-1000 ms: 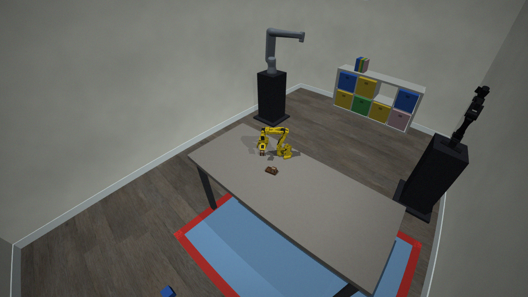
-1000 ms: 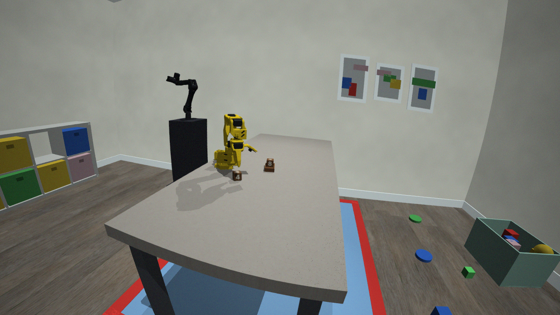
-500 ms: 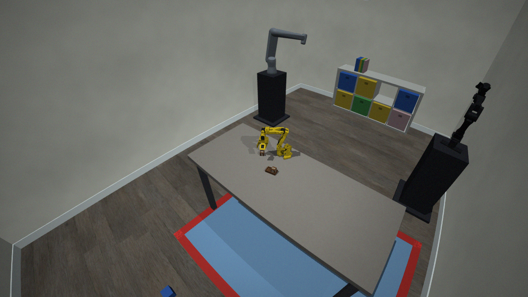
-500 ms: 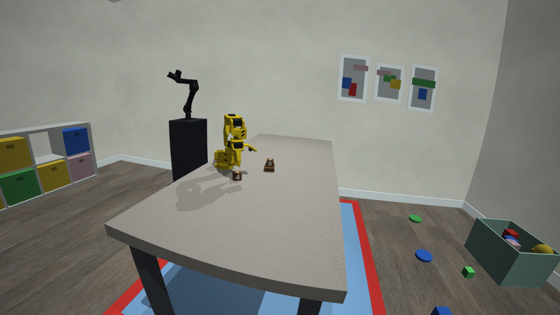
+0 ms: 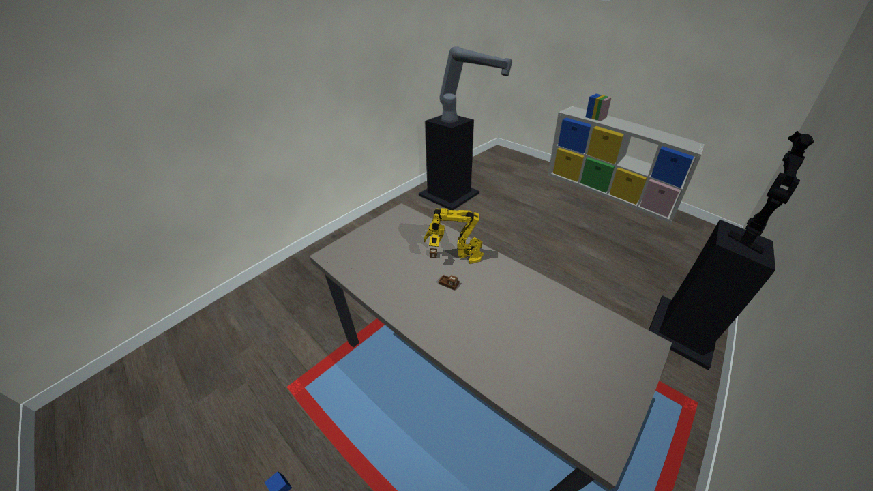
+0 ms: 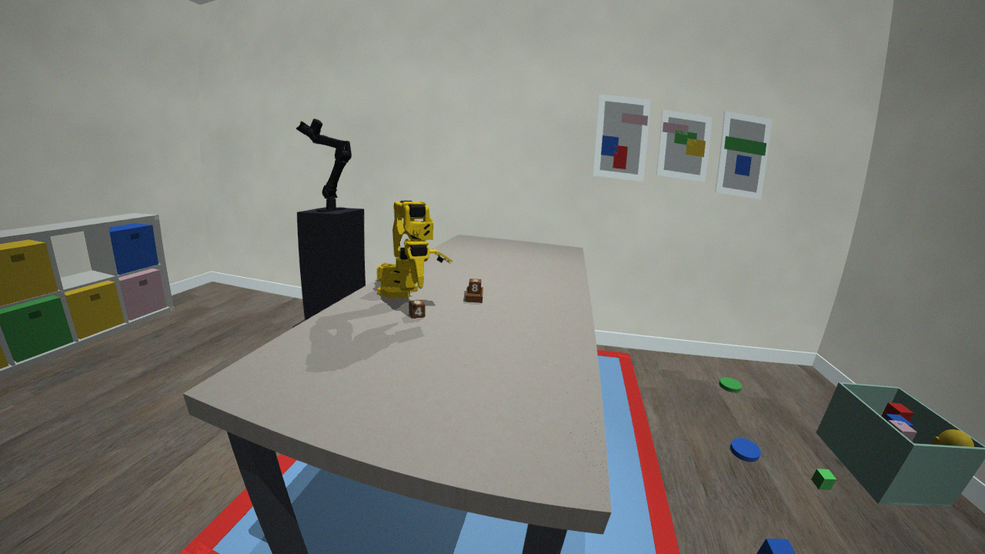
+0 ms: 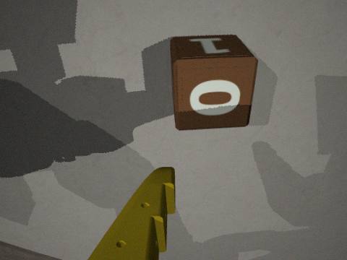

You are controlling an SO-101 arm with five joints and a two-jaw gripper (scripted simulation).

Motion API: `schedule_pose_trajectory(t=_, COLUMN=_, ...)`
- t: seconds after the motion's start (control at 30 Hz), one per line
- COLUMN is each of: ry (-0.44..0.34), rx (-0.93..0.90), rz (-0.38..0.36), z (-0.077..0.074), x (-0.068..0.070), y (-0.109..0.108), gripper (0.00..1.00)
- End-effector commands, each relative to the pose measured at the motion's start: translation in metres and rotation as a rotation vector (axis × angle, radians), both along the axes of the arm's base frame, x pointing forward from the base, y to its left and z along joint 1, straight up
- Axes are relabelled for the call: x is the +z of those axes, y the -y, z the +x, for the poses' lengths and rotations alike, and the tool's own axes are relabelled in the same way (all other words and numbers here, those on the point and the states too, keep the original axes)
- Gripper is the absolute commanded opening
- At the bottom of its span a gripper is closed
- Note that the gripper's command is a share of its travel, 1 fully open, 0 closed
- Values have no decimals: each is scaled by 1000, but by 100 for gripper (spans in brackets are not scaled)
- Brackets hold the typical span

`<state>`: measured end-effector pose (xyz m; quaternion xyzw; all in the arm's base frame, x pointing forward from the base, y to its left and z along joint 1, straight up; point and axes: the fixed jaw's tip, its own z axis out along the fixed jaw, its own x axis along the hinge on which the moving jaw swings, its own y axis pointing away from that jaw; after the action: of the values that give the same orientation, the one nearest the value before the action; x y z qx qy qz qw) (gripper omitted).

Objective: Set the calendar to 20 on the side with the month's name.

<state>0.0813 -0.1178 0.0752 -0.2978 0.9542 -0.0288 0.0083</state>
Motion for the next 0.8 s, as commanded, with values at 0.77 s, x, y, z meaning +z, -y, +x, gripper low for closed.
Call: schedule_pose_trajectory(t=0.77, ry=275, rx=-17, rz=-394, z=4, x=60, y=8, gripper=35)
